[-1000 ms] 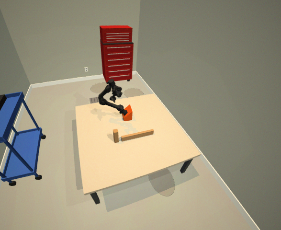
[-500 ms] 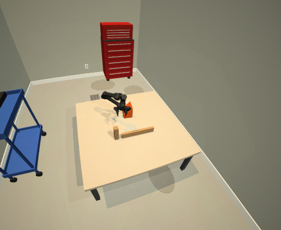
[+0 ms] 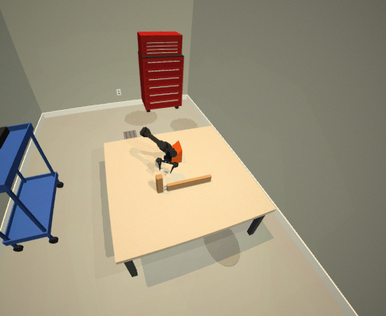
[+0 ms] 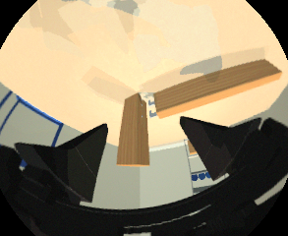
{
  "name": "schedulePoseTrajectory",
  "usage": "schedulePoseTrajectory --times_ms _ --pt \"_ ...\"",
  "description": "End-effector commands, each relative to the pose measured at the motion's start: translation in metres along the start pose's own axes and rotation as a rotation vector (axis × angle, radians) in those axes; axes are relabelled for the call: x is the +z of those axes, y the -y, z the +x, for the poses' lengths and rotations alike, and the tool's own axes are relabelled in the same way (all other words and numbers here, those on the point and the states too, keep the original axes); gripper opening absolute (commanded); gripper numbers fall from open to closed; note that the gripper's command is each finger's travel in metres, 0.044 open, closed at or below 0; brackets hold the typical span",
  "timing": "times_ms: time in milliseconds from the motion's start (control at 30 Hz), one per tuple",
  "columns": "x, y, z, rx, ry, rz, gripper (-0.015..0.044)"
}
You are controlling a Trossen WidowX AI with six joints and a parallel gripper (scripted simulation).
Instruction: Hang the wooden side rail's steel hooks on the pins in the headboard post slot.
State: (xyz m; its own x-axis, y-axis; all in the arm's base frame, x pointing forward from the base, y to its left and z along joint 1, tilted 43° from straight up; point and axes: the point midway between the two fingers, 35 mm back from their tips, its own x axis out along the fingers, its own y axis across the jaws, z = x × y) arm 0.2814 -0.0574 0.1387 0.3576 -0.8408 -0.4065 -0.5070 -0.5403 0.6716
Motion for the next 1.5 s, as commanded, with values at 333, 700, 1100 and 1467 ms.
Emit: schedulePoseTrajectory --times_ms 333,700,1100,1467 --pt "0.007 0.000 0.004 0.004 0.022 -0.024 0.0440" --pt "0.002 0.010 0.007 -0.001 -0.016 0.150 0.0440" --pt "-0.027 0.056 0.016 -0.180 -0.253 1.594 0.0440" --pt "-0.021 0.058 0.014 -0.348 -0.305 2.339 0.0440"
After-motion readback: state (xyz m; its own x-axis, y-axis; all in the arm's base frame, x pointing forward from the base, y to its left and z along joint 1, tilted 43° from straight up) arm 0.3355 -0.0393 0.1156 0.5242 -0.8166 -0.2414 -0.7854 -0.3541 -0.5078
